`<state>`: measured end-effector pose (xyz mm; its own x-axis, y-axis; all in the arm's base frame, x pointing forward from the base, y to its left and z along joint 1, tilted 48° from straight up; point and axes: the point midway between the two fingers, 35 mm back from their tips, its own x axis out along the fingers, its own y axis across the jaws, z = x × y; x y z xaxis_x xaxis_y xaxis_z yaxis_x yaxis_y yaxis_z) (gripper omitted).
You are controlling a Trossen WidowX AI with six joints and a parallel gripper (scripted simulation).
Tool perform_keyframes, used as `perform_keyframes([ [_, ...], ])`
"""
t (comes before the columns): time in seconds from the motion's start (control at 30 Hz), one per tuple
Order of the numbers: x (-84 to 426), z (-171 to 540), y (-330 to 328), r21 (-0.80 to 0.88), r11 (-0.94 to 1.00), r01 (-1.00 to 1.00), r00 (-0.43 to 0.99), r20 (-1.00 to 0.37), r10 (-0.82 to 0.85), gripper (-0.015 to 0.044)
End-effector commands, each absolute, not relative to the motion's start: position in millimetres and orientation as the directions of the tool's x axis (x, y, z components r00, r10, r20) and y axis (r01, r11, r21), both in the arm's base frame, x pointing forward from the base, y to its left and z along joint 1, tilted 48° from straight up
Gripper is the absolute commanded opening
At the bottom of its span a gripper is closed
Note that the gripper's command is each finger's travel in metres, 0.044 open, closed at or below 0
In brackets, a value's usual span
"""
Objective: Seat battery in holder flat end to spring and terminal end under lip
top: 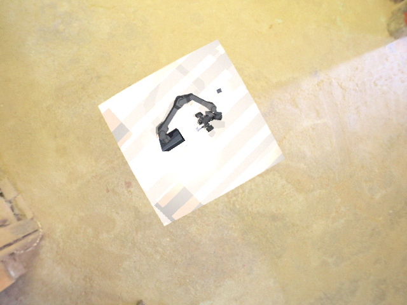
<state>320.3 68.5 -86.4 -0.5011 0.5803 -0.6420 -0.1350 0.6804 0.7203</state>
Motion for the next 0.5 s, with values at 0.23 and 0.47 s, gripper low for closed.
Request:
perform_keyframes([
  [0.23,323.6,-91.5,68.6,0.713,0.688,-0.134,-0.449,-0.663,0.599,0.0083],
  [0.47,323.6,-93.4,68.7,0.71,0.692,-0.132,-0.419,-0.673,0.61,0.0083],
])
